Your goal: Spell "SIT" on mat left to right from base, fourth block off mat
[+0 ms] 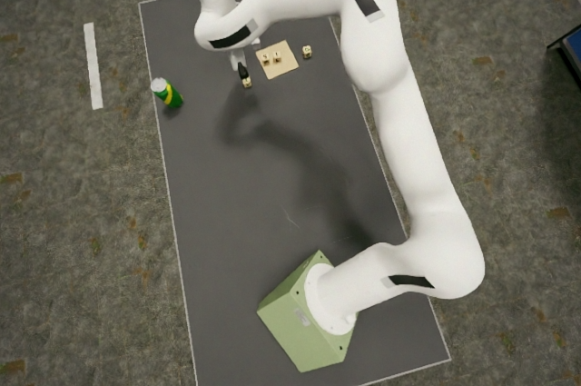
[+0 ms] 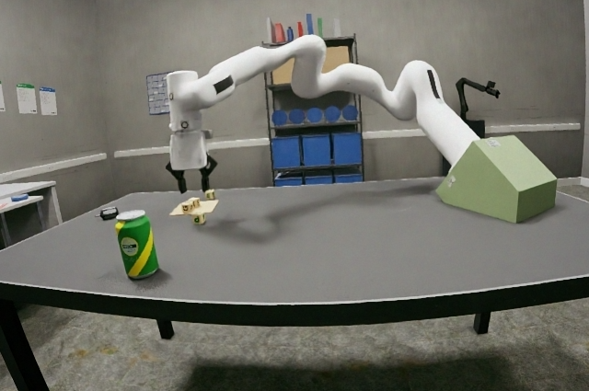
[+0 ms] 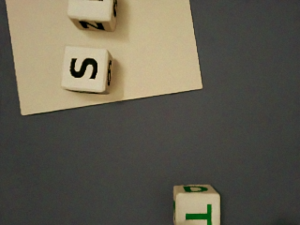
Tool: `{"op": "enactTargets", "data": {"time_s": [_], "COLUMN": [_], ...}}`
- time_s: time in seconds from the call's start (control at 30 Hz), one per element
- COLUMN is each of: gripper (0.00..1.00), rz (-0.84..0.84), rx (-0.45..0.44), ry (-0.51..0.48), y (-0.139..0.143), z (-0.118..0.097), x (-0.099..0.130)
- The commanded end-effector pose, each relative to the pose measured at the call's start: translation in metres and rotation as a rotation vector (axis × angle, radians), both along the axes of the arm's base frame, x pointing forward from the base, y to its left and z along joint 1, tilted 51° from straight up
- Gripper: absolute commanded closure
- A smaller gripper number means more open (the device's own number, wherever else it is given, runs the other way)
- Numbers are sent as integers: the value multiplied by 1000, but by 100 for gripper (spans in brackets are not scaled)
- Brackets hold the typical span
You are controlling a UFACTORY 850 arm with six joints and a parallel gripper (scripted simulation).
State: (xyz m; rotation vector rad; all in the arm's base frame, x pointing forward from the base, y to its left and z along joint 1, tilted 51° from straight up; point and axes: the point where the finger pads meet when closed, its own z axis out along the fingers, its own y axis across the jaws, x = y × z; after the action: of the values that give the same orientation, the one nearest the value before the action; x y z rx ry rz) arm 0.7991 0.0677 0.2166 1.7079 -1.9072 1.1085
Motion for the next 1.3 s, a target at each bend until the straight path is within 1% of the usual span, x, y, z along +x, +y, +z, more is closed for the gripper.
{"op": "enactTargets", "data": {"time_s": [0.0,0.4,1.27], "gripper": [31,31,31], "rz": [1,1,1], "rx": [1,0,0], "ry": [-2,-2,-2], "y": [0,-6,-32], "z": [0,-5,-28], "x": [1,2,10]}}
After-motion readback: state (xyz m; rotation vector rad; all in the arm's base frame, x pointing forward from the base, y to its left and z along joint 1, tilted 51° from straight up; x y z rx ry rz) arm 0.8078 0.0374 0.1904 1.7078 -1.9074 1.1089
